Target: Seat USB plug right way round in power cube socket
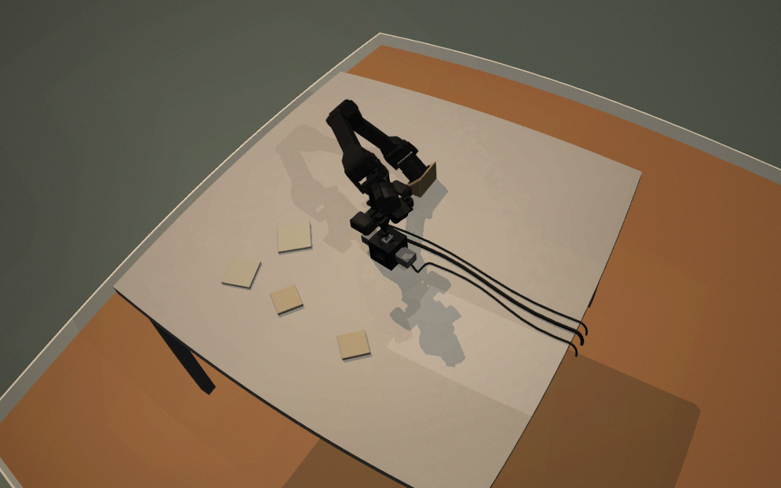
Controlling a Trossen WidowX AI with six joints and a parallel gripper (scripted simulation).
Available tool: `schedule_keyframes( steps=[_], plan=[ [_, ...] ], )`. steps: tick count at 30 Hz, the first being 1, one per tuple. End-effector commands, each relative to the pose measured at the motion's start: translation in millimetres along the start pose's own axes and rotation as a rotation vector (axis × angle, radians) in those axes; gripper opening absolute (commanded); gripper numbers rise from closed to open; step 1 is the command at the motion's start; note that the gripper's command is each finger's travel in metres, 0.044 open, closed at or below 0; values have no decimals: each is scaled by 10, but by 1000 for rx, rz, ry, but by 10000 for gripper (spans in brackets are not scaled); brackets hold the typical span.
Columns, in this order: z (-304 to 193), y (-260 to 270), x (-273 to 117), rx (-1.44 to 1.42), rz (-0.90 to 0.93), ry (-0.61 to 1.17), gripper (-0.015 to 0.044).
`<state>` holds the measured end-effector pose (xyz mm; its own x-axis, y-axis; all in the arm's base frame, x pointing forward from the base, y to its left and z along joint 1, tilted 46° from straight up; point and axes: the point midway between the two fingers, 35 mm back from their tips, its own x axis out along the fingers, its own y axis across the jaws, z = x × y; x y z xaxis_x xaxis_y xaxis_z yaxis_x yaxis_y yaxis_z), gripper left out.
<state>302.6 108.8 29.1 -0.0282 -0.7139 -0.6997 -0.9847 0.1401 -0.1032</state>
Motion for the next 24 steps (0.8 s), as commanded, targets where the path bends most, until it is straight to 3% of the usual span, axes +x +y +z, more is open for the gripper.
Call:
schedule_keyframes(
  steps=[1,24],
  plan=[
    [4,0,-35,5,2,-2,0],
    [5,1,-188,5,3,-3,0]
  ],
)
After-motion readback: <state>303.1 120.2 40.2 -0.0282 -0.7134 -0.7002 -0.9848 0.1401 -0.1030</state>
